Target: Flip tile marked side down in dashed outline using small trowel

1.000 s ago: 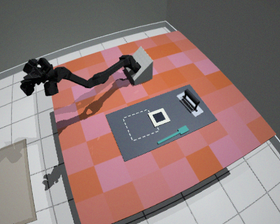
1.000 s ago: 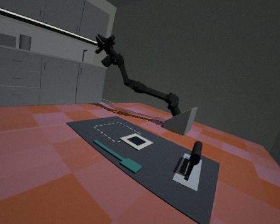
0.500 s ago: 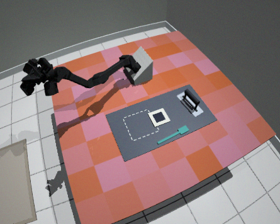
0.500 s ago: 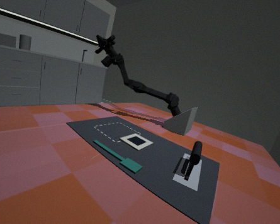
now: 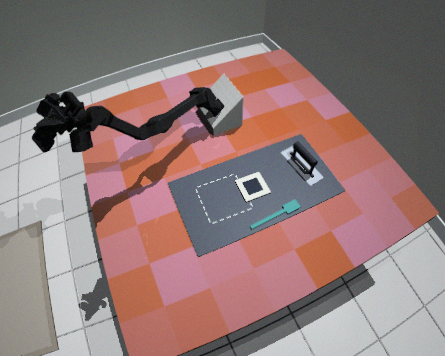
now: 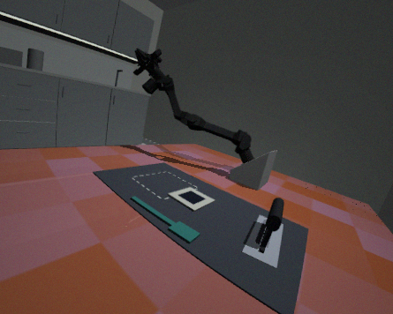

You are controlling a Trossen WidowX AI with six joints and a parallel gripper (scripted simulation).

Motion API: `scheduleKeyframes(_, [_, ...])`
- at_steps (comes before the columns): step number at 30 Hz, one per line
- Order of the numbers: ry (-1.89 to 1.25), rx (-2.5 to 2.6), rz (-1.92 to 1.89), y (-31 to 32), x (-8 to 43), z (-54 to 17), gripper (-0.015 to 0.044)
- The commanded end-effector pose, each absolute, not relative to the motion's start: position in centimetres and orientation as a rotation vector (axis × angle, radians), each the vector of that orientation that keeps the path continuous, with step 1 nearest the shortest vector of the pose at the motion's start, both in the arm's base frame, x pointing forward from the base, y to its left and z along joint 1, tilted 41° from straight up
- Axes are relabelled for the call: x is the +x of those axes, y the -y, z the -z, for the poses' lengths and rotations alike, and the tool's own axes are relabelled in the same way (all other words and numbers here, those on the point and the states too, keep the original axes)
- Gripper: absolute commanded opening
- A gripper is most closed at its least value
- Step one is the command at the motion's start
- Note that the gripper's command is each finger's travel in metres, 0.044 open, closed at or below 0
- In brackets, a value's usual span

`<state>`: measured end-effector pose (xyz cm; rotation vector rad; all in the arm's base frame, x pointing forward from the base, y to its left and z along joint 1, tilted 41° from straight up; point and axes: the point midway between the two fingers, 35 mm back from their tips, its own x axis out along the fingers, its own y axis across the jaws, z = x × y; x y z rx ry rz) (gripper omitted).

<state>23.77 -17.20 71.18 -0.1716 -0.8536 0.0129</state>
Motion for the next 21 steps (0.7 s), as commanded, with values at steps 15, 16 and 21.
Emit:
scheduleKeyframes(15, [1.088,-0.310,-0.042,7.0,12.3,-76.4,0.0270])
scheduleKeyframes(16, [1.104,-0.324,-0.050,6.0,11.5,-76.6,0.0270])
scheduleKeyframes(21, [1.139,-0.364,-0.114,1.8,9.0,-77.3,0.0270])
